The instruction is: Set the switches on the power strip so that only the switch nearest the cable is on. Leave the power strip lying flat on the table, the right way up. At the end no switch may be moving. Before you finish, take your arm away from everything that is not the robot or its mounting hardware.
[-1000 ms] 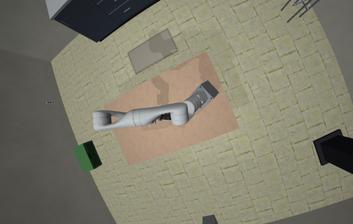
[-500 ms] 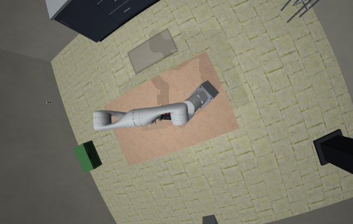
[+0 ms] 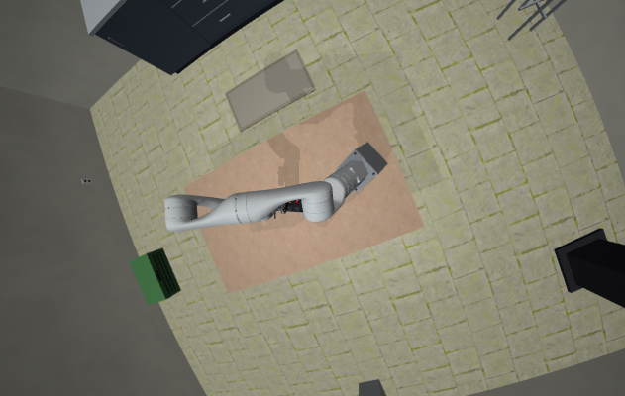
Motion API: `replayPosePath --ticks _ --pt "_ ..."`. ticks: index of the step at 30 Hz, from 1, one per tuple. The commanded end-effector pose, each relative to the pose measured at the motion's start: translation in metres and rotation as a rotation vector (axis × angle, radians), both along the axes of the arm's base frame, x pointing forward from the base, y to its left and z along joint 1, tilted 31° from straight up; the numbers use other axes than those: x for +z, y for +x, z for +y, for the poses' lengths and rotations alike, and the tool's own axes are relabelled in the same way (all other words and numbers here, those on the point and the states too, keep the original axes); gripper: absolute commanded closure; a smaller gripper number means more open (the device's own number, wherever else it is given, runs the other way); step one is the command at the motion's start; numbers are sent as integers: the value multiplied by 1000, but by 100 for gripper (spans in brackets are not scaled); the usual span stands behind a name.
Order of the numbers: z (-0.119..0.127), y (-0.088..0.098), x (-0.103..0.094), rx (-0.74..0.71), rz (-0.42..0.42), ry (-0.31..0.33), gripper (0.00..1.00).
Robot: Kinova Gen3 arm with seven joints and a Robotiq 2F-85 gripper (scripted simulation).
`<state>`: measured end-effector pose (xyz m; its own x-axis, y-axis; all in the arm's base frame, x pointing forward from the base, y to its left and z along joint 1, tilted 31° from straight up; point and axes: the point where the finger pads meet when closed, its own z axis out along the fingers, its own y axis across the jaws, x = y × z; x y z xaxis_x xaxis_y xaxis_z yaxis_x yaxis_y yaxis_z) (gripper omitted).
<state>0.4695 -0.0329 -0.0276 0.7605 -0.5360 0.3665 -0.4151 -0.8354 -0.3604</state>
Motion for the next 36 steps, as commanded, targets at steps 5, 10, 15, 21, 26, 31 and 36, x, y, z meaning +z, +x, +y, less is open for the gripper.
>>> replayPosePath --ticks 5,10,15,21,26,31,36 --pt "0 0 0 0 -1 0 100" --pt "0 0 0 0 -1 0 100" --pt "0 0 0 0 -1 0 100" --pt "0 0 0 0 -1 0 100" --pt "0 1 -1 0 -1 0 100" --pt "0 2 -3 0 -1 0 100" --pt "0 3 -4 0 -1 0 100"
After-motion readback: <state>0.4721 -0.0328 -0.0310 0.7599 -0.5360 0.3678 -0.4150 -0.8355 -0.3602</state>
